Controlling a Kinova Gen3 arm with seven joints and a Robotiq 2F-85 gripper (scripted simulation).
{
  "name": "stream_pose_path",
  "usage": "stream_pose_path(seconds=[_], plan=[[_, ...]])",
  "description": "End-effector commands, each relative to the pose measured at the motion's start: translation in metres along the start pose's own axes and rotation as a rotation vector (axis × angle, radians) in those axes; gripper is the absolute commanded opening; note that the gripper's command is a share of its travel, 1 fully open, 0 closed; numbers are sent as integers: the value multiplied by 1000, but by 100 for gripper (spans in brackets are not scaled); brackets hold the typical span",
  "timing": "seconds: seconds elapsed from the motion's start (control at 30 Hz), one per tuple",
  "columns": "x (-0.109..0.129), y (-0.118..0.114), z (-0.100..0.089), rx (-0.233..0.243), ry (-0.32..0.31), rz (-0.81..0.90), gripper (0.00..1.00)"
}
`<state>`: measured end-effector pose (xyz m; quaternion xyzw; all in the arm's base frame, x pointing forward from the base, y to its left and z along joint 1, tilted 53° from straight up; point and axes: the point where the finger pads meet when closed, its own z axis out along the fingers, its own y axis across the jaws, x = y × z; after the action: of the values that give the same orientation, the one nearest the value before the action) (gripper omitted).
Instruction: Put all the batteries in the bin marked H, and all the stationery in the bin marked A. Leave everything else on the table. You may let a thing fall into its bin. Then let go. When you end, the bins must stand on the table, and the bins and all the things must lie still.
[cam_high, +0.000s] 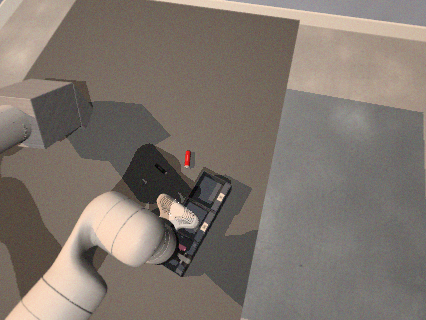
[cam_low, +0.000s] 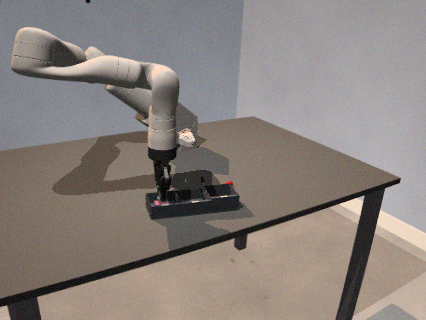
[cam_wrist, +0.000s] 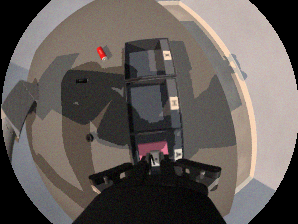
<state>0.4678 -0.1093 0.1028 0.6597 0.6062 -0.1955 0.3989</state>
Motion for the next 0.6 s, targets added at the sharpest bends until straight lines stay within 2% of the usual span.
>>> stream_pose_path(seconds=[0.0, 0.47, 0.5, 0.57], plan=[[0, -2, 3, 4, -1, -1, 10], [2, -2, 3, 4, -1, -1, 10], [2, -2, 3, 4, -1, -1, 30], [2, -2, 3, 4, -1, -1, 30]])
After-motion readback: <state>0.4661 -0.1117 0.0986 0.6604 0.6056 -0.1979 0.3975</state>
